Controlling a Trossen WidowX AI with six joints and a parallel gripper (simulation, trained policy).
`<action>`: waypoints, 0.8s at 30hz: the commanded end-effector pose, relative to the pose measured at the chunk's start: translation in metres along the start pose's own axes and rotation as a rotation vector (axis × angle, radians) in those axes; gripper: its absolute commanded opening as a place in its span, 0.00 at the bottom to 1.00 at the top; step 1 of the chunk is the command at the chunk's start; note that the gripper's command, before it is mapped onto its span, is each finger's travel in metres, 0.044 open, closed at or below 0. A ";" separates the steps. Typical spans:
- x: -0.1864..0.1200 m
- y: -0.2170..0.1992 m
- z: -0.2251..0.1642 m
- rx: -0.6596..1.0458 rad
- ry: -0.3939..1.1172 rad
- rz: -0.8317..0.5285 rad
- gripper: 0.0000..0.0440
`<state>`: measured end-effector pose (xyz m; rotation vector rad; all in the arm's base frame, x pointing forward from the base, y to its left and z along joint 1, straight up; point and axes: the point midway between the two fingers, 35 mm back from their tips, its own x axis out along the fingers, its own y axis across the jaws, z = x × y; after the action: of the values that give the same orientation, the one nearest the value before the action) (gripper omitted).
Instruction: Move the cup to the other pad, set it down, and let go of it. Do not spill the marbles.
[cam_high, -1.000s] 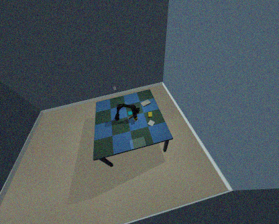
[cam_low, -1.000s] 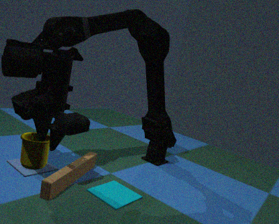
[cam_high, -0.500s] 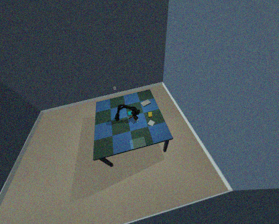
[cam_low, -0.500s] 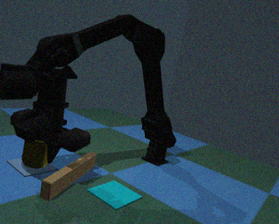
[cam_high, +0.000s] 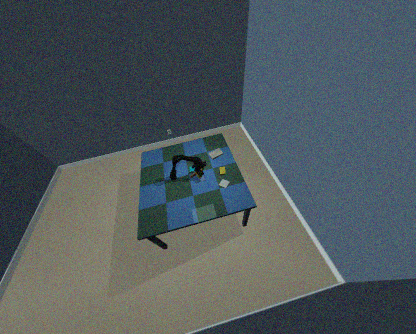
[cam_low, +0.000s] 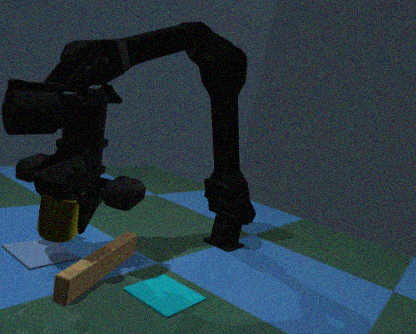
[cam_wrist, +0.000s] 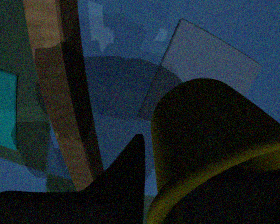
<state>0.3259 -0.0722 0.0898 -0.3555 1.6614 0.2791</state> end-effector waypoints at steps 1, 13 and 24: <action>-0.015 0.006 0.002 -0.027 -0.024 -0.004 0.01; -0.044 0.039 0.015 -0.108 -0.070 -0.018 0.00; -0.057 0.074 0.032 -0.172 -0.112 -0.039 0.00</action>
<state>0.3306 0.0034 0.1359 -0.4885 1.5460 0.4035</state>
